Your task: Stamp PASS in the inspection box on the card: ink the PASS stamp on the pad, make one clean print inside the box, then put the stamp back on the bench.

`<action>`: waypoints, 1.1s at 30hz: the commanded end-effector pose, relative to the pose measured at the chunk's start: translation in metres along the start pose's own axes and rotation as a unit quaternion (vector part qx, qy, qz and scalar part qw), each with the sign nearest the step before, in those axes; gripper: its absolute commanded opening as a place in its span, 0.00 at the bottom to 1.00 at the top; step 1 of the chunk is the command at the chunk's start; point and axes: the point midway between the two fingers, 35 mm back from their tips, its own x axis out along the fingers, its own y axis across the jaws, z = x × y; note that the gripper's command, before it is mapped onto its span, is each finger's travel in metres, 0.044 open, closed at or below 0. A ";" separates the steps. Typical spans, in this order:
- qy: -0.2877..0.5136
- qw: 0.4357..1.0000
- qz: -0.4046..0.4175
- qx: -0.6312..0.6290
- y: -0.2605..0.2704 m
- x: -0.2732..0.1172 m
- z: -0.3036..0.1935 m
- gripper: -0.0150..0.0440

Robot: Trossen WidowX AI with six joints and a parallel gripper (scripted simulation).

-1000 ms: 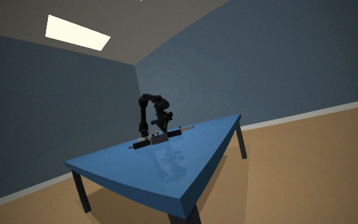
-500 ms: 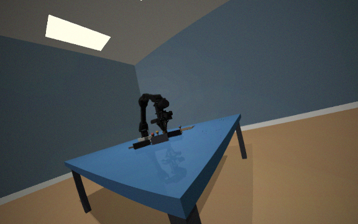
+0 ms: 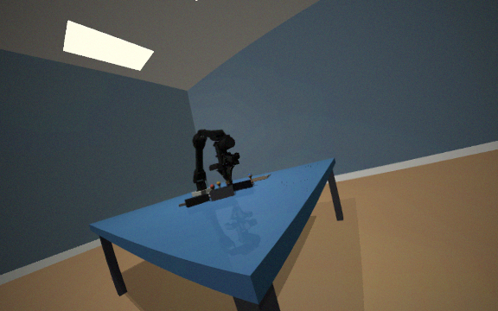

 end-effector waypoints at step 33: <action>0.000 1.000 0.002 0.000 0.001 -0.018 -0.001 0.25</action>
